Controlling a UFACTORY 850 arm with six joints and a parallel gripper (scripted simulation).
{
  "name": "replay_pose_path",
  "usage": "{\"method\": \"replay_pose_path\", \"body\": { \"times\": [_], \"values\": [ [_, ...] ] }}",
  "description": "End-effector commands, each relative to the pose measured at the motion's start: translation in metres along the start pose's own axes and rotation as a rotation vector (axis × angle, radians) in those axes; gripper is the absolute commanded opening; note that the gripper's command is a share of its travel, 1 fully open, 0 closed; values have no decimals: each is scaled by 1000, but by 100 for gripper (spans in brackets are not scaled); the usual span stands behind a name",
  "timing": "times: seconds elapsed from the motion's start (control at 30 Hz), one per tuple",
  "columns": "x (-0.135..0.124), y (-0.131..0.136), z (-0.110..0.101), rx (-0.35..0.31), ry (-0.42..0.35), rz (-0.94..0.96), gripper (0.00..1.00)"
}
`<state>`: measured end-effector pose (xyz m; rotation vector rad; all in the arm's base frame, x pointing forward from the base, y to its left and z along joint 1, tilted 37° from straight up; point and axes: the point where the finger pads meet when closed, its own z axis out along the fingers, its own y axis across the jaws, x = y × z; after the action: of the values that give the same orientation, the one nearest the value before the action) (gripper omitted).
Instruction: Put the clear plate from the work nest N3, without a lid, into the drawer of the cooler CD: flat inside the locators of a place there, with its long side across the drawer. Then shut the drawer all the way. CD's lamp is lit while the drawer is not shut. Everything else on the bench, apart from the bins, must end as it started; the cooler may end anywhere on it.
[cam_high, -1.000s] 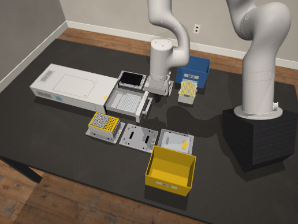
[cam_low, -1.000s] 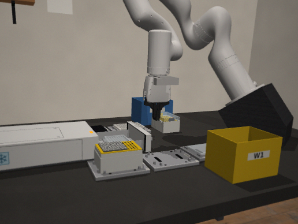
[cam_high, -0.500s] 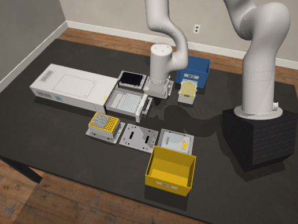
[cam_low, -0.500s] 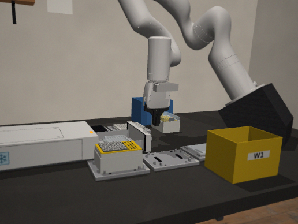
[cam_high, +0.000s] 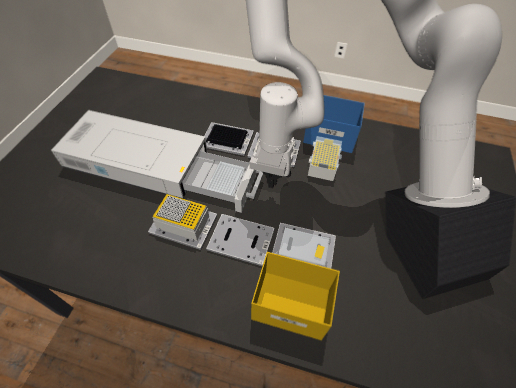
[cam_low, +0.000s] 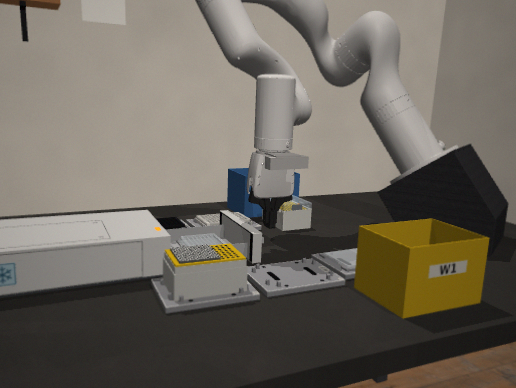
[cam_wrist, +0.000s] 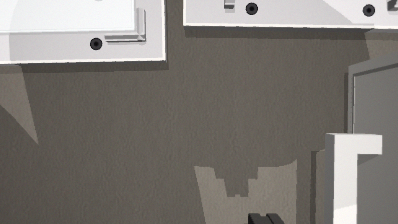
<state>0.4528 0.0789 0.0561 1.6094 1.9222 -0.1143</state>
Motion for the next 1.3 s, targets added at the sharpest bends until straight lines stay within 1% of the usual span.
{"method": "replay_pose_path", "body": {
  "times": [0.0,0.37,0.77,1.27],
  "values": [
    [0,1,5,-1,0,0,0],
    [0,1,23,-1,0,0,0],
    [0,1,23,-1,0,0,0],
    [0,22,23,-2,0,0,0]
  ]
}}
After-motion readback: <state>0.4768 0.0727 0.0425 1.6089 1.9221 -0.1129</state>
